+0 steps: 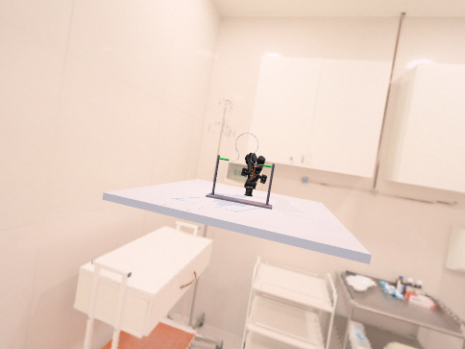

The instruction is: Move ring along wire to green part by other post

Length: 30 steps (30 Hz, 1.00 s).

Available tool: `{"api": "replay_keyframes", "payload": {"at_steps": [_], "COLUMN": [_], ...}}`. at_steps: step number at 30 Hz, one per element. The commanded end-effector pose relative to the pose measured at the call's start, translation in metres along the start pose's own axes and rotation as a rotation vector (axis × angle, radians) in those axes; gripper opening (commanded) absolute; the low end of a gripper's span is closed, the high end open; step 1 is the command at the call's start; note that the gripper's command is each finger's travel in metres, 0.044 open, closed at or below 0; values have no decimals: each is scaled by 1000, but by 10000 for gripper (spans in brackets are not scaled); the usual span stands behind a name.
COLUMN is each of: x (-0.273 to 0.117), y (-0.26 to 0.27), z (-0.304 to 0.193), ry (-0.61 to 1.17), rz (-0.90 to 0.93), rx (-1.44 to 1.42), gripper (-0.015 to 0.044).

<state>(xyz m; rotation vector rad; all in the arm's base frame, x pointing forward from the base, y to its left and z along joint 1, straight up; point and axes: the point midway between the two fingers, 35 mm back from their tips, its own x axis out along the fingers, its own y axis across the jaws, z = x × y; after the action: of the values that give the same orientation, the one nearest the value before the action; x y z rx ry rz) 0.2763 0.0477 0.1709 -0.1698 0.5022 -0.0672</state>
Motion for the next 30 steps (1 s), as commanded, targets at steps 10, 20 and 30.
{"api": "replay_keyframes", "payload": {"at_steps": [10,20,30], "x": [-3,-6,-8], "y": [23,35,46], "z": [5,6,7], "ry": [9,10,10], "rz": [48,59,61], "rx": [87,106,110], "gripper": [-150,-150,-150]}}
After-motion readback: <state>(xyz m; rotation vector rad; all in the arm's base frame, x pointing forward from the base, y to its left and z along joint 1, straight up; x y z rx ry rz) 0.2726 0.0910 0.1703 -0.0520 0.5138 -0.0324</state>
